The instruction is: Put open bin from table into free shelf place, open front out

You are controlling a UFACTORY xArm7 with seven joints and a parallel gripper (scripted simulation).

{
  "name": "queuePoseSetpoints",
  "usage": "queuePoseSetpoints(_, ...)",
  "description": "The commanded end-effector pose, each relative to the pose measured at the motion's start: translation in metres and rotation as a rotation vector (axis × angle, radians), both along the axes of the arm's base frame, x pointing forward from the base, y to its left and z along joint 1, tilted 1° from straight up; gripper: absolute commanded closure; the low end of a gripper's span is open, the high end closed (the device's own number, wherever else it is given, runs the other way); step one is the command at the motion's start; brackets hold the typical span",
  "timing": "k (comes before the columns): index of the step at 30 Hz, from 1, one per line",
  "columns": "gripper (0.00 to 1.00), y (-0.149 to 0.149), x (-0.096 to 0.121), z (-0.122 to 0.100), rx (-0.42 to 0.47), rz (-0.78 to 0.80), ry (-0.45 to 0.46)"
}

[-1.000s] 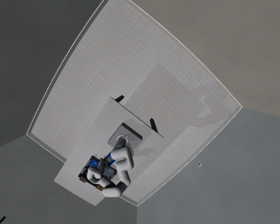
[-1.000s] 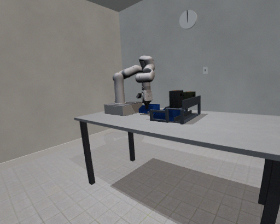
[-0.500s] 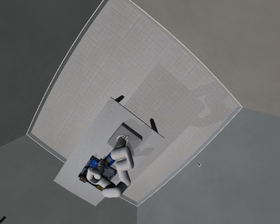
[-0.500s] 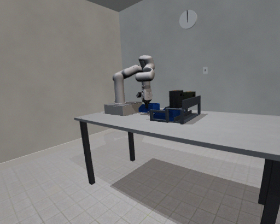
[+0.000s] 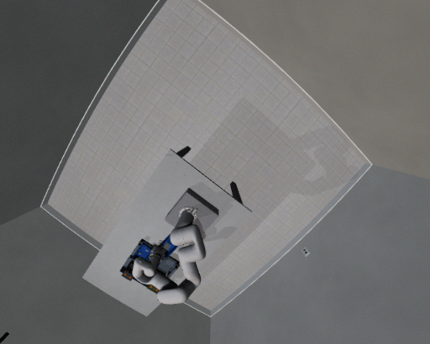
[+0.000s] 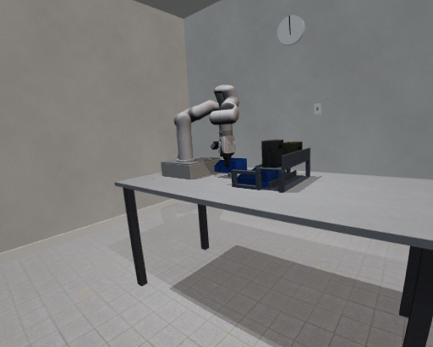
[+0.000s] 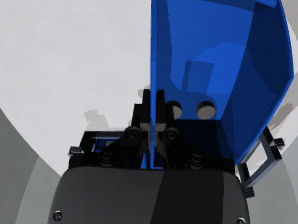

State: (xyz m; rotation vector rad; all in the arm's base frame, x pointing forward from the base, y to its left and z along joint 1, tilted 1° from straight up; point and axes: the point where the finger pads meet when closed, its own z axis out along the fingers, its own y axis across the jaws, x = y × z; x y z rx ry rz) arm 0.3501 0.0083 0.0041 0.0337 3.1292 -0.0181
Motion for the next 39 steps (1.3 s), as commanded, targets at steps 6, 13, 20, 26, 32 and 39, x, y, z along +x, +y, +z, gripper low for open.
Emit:
queuePoseSetpoints(6, 1.00, 0.000, 0.001, 0.002, 0.000, 0.000, -0.003)
queuePoseSetpoints(13, 1.00, 0.000, 0.001, 0.002, 0.000, 0.000, -0.003)
queuePoseSetpoints(20, 1.00, 0.000, 0.001, 0.000, 0.000, 0.000, -0.003)
queuePoseSetpoints(26, 1.00, 0.000, 0.001, 0.000, 0.000, 0.000, -0.003)
queuePoseSetpoints(32, 1.00, 0.000, 0.001, 0.000, 0.000, 0.000, -0.003)
queuePoseSetpoints(39, 1.00, 0.015, 0.000, -0.001, -0.001, 0.082, -0.002)
